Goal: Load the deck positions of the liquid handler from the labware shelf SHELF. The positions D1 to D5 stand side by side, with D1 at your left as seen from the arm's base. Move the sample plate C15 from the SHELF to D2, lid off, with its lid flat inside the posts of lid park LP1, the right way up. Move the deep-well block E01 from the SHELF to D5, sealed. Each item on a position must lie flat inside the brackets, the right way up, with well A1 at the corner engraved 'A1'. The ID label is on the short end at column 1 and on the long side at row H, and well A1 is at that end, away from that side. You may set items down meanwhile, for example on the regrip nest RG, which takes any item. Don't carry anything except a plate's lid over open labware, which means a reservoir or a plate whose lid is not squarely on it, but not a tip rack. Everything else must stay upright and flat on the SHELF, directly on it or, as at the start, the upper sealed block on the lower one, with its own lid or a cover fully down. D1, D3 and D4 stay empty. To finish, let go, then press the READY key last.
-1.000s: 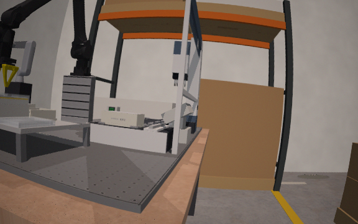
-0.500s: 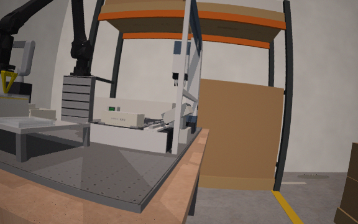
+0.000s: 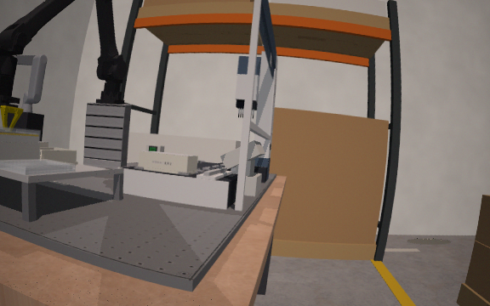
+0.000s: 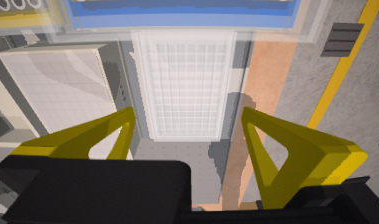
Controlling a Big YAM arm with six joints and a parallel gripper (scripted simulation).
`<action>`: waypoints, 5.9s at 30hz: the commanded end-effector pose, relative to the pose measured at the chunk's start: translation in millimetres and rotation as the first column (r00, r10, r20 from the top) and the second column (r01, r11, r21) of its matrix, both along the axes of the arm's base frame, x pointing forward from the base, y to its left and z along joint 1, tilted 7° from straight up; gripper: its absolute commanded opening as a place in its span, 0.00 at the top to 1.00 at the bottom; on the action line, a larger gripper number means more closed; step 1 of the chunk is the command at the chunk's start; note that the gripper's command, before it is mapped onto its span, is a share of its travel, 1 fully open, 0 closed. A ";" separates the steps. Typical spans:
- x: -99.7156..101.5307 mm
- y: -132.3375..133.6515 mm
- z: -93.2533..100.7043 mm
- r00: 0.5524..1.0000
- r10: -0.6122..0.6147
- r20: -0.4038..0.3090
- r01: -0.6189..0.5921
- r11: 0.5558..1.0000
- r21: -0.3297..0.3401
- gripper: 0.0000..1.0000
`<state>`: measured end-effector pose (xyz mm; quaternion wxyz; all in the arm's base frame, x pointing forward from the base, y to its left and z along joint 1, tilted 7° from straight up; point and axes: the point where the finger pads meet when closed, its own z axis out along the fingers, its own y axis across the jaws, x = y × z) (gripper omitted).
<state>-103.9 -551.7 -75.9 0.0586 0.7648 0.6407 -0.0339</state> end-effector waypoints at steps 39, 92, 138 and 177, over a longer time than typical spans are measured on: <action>6.6 -18.0 -34.3 1.000 0.006 -0.005 -0.006 1.000 -0.014 0.00; 6.8 -18.1 -34.3 1.000 0.007 -0.003 -0.007 1.000 -0.014 1.00; 6.8 -18.1 -34.3 1.000 0.007 -0.003 -0.007 1.000 -0.014 1.00; -2.9 -6.7 40.5 1.000 0.006 -0.008 -0.006 1.000 -0.031 1.00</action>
